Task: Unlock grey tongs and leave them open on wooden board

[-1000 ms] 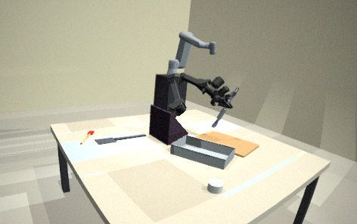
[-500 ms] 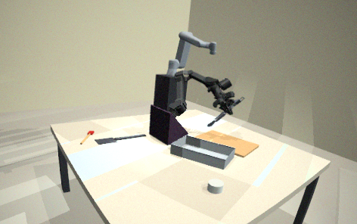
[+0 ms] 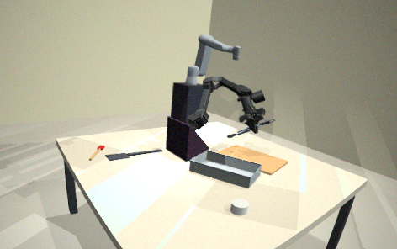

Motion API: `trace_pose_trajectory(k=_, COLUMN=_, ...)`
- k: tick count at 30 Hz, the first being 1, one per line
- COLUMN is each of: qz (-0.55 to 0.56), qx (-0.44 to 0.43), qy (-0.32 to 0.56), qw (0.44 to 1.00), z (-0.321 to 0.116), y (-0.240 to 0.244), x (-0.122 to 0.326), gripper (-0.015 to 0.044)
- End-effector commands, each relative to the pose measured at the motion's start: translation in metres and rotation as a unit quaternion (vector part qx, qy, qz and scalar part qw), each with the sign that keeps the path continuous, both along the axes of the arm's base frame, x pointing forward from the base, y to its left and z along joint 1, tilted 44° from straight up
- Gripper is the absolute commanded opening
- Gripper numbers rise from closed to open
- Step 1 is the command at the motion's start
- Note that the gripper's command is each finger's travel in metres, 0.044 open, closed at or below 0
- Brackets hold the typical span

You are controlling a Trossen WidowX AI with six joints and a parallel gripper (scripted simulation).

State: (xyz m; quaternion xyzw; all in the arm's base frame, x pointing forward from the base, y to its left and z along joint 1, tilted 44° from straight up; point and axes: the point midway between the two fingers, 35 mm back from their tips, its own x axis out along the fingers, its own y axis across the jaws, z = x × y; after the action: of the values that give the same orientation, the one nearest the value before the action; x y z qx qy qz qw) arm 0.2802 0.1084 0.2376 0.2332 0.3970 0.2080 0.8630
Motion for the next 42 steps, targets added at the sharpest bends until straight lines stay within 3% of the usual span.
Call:
trace_pose_trajectory(k=1, qz=0.026, qx=-0.006, qy=0.026, qw=0.999, z=-0.004, y=0.005, x=0.002, gripper=-0.015)
trace_pose_trajectory(k=30, qz=0.185, qx=0.011, qy=0.208, qw=0.961, z=-0.026, y=0.035, x=0.009, gripper=-0.015)
trace_pose_trajectory(k=42, qz=0.192, qx=0.014, qy=0.216, qw=0.957, z=-0.028, y=0.038, x=0.009, gripper=-0.015)
